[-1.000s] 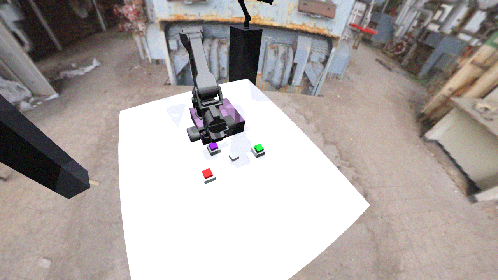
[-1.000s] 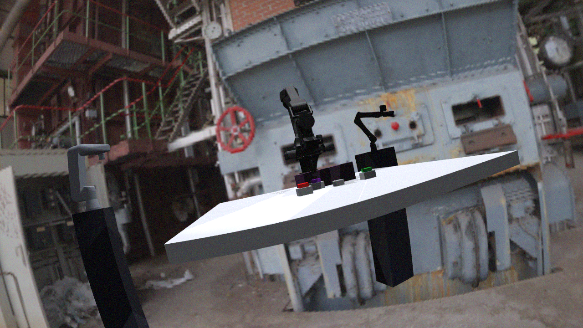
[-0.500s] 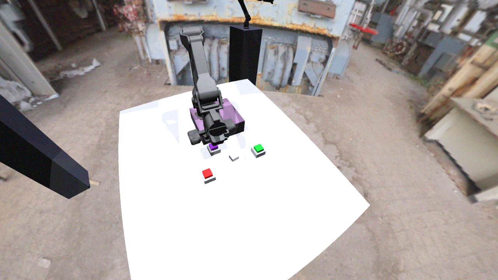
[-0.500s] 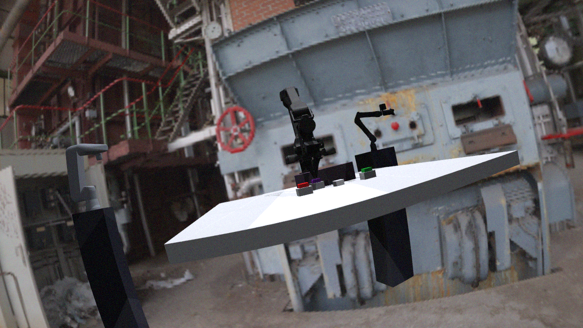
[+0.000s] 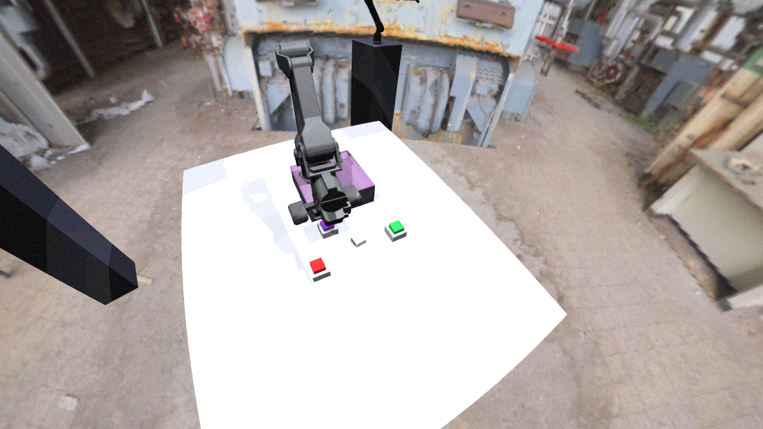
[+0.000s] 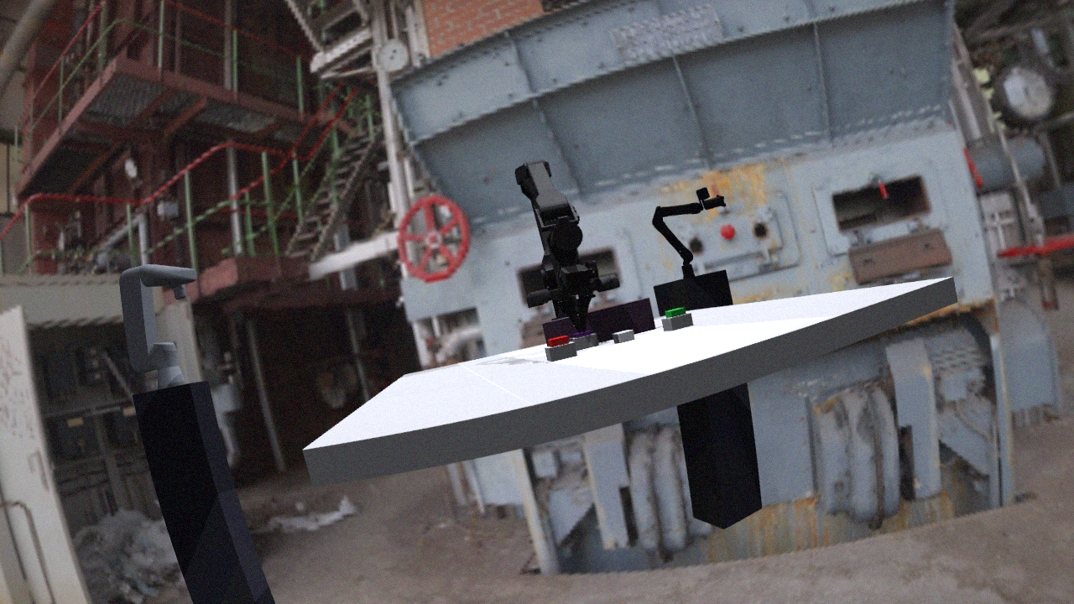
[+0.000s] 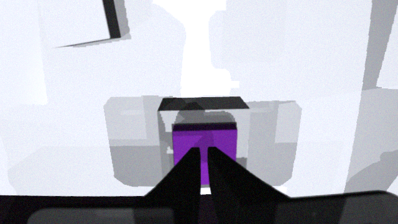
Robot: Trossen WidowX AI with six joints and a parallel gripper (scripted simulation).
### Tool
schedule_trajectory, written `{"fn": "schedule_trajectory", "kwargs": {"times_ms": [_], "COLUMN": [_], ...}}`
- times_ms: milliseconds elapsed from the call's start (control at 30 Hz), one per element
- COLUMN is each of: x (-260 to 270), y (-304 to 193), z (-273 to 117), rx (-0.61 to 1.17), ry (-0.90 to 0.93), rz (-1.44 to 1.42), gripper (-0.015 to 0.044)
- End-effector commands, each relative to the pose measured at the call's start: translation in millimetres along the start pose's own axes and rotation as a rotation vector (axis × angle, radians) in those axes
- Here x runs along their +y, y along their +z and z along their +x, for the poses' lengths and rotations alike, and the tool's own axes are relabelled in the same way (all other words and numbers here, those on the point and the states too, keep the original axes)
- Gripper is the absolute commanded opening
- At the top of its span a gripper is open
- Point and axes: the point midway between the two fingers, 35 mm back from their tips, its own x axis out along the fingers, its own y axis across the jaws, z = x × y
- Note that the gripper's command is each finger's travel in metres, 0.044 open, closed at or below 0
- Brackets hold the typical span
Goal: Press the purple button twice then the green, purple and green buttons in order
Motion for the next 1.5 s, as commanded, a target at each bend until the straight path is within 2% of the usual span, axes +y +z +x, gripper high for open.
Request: {"fn": "schedule_trajectory", "kwargs": {"times_ms": [0, 367, 500, 700, 867, 1133, 1267, 1467], "x": [-0.8, -0.8, -0.6, -0.7, -0.4, 2.2, 27.6, 100.9], "y": [-1.6, -1.6, -0.7, -0.6, 0.1, 3.8, 34.6, 78.8], "z": [1.9, 1.9, -28.9, -34.0, -90.9, -94.1, -97.2, -100.8], "rx": [0.01, 0.01, 0.009, 0.009, 0.009, 0.006, -0.015, -0.014], "ry": [-0.005, -0.005, -0.004, -0.005, -0.005, -0.006, -0.016, 0.001], "rz": [-0.004, -0.004, -0.003, -0.004, -0.004, -0.01, -0.057, -0.038], "gripper": [0.002, 0.002, 0.002, 0.002, 0.002, 0.002, 0.002, 0.002]}}
